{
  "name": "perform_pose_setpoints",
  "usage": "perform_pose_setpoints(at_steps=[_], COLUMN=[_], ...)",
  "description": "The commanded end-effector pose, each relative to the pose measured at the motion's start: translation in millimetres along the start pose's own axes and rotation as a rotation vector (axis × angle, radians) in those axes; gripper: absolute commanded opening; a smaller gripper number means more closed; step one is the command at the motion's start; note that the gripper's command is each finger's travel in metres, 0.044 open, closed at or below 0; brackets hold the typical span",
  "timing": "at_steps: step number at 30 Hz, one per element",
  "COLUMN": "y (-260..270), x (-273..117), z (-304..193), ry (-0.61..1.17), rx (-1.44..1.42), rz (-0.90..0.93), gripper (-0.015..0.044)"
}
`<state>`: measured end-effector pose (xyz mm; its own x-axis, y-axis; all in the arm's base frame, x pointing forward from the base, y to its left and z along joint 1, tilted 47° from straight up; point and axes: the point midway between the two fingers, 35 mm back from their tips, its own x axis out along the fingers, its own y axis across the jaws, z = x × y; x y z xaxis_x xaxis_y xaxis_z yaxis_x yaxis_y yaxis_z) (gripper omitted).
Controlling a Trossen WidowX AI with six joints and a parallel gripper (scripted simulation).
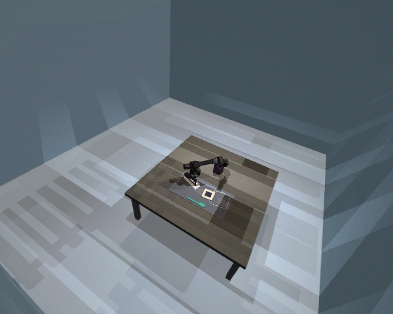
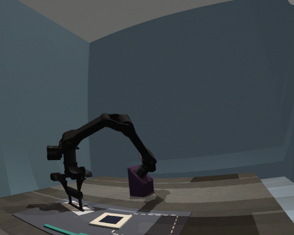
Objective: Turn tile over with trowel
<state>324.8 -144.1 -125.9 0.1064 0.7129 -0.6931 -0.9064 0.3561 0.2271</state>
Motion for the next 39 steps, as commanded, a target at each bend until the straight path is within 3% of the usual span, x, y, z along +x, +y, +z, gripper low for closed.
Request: perform_pose_setpoints(at_steps=[1,13,18,31,39], y=[0,0,3,3,2], x=[0,0,-43,-56,-52], z=[0,0,0,-2,-7], ry=[-0.003,-0.003,-0.003,-0.007,0.016], rx=[0.008,0.008,0.008,0.024,0.251], rz=[0.001,0.001,0.002,-0.006,-0.067], gripper=[0.0270,0.0270,0.0270,0.0300,0.0300])
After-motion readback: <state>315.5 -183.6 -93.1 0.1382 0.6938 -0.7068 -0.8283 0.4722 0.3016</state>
